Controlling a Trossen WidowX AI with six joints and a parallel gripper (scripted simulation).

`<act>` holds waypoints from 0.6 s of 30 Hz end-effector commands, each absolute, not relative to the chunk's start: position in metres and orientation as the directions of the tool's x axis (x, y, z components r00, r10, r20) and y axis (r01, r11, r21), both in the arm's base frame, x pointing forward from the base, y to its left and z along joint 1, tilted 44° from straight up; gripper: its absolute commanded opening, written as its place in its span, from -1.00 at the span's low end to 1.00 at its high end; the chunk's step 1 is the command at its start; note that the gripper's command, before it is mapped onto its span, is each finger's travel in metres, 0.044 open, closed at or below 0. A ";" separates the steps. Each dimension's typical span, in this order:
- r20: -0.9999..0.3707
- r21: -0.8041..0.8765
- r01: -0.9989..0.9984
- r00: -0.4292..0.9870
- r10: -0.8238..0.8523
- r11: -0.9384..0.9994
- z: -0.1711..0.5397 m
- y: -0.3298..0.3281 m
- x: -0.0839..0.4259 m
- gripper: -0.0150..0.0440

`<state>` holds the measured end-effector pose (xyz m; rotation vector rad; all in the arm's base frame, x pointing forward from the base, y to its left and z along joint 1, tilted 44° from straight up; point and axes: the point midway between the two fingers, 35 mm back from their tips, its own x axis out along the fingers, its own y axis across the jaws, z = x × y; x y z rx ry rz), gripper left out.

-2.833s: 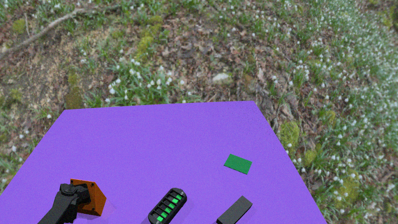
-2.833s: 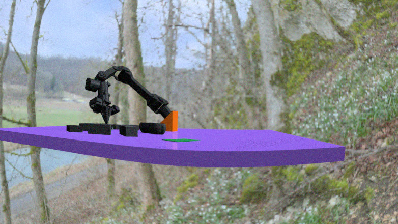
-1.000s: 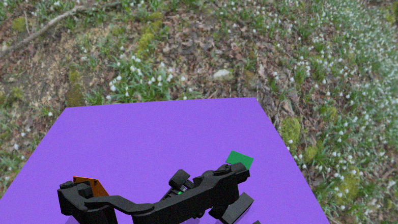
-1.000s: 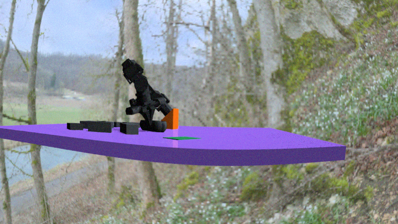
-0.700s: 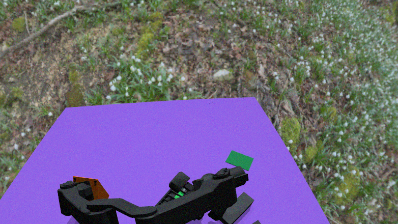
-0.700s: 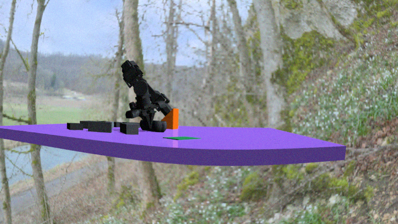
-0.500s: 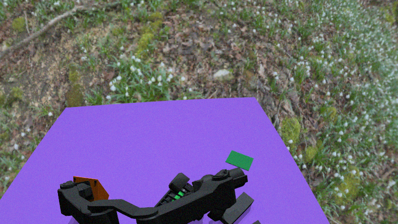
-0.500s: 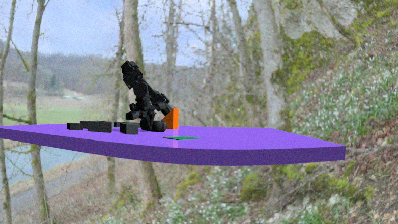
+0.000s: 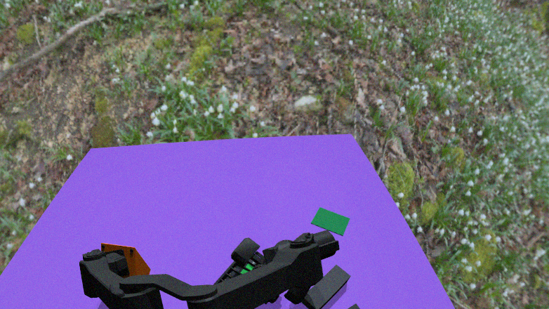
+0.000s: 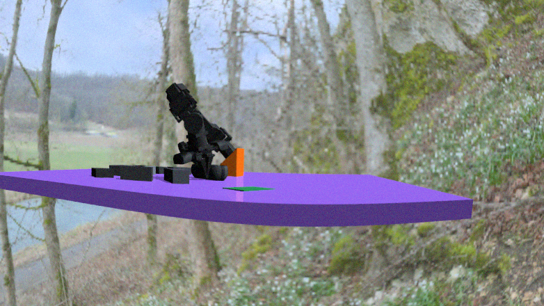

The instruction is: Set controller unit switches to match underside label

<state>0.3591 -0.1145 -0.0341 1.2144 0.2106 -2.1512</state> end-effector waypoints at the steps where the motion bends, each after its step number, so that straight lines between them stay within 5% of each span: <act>1: -0.809 0.169 0.609 -0.362 -0.462 -0.775 -0.036 -0.114 0.356 -0.49; 18: -0.809 0.169 0.609 -0.363 -0.462 -0.775 -0.038 -0.110 0.351 -0.49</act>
